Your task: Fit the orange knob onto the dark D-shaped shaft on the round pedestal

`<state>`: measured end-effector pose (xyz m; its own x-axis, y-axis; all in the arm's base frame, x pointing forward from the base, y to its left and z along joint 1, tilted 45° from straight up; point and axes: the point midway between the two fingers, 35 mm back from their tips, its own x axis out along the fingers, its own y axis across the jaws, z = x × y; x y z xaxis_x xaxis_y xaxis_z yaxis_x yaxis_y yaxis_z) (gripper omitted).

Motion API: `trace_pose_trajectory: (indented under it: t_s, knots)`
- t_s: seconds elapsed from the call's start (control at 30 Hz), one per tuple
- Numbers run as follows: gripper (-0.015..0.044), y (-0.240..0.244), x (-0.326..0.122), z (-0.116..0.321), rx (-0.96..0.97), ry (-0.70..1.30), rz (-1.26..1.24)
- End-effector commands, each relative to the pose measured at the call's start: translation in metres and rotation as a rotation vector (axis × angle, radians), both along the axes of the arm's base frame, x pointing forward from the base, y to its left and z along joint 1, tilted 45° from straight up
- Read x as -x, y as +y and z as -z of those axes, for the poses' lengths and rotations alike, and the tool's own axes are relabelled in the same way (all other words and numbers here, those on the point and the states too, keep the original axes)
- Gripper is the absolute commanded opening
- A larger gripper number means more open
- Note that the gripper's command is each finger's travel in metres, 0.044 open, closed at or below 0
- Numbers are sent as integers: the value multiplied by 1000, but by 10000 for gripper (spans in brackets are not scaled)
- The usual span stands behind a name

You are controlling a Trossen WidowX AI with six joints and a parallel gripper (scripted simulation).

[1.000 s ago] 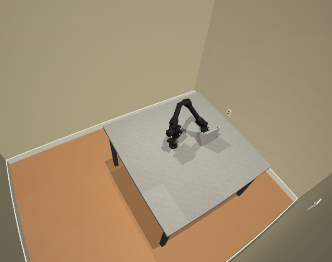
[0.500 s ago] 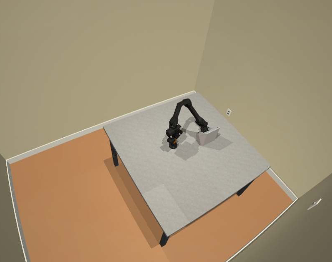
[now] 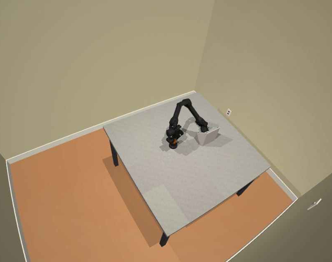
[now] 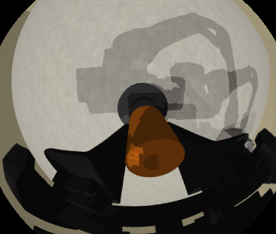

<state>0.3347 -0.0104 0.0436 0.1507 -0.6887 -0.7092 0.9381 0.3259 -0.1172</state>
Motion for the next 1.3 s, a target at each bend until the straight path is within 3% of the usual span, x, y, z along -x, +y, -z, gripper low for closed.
trace_pose_trajectory:
  t_s: [0.0, 0.8, 1.03, 1.27]
  knots:
    - [0, 0, 0, -1, -3, -9, 4]
    - [0, 3, 0, -2, -3, -9, 4]
    - [0, 4, 0, -1, -34, -146, 146]
    - [0, 1, -1, 0, -35, -153, 153]
